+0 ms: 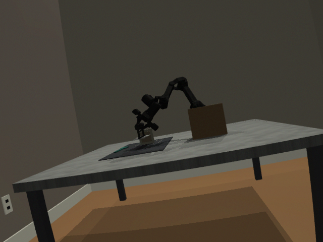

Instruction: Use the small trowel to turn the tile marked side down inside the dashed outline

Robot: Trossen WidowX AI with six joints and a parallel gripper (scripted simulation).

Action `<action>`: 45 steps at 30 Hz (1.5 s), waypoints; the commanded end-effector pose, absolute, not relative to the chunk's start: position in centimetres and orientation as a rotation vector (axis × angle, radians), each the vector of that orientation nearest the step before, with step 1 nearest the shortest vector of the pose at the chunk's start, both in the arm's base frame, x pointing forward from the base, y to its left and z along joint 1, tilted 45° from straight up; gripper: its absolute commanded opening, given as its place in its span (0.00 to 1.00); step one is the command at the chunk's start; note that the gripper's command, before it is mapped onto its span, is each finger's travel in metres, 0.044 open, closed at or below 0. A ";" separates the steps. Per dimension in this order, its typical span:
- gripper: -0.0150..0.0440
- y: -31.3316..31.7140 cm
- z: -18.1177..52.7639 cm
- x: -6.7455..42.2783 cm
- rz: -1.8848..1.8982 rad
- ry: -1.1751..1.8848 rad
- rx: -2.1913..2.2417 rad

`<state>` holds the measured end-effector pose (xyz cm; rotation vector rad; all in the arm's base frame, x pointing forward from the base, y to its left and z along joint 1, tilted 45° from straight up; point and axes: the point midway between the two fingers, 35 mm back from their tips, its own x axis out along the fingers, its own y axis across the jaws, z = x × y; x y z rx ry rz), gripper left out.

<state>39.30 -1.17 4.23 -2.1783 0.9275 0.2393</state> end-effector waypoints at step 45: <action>0.25 3.9 3.5 39.9 0.240 0.908 -2.176</action>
